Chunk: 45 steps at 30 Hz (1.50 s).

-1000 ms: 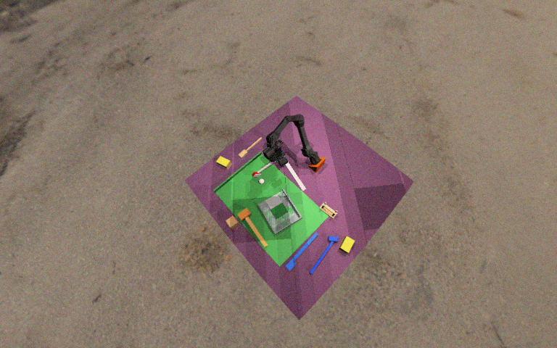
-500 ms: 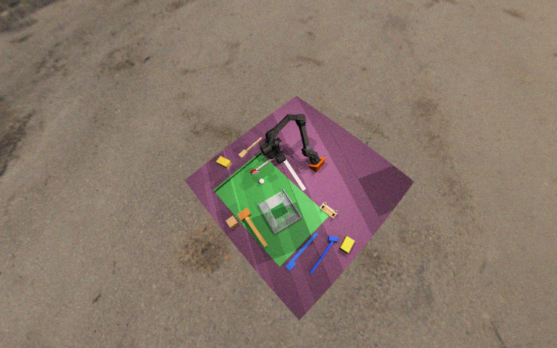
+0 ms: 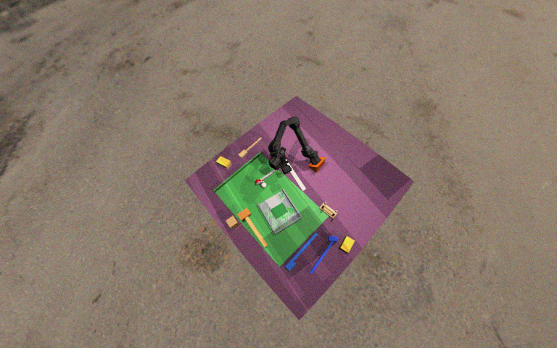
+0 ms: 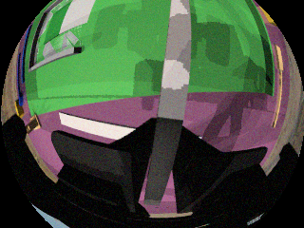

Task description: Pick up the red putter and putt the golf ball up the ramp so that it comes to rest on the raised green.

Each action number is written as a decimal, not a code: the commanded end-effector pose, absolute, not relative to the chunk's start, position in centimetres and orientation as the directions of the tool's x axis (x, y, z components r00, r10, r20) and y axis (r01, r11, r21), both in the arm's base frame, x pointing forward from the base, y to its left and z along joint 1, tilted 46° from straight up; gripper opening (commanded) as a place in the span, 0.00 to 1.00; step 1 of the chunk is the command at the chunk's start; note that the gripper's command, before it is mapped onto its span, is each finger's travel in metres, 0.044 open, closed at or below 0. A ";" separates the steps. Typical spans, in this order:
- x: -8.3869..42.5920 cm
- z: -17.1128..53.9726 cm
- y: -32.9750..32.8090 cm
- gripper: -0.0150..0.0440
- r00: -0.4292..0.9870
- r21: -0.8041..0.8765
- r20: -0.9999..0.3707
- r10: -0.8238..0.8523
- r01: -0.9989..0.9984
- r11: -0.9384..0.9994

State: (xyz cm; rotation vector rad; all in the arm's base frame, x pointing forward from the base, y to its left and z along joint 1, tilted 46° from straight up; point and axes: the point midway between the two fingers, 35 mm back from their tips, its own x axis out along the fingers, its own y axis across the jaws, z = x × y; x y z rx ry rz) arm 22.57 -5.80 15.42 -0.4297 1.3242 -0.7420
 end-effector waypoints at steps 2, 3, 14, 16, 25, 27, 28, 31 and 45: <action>22.6 12.6 -2.8 0.25 0.072 -0.678 -0.702 -0.709 0.237 0.695; 22.6 12.6 -2.8 0.25 0.072 -0.678 -0.702 -0.709 0.237 0.695; 22.5 15.1 -0.1 0.25 0.088 -0.676 -0.707 -0.701 0.206 0.708; 22.4 15.8 0.6 0.25 0.093 -0.676 -0.708 -0.700 0.197 0.710; 22.2 16.2 0.9 0.25 0.095 -0.677 -0.708 -0.699 0.189 0.711; 22.2 16.2 0.9 0.25 0.095 -0.677 -0.708 -0.699 0.189 0.711; 22.2 16.2 0.9 0.25 0.095 -0.677 -0.708 -0.699 0.189 0.711; 22.2 16.2 0.9 0.25 0.095 -0.677 -0.708 -0.699 0.189 0.711; 22.2 16.2 0.9 0.25 0.095 -0.677 -0.708 -0.699 0.189 0.711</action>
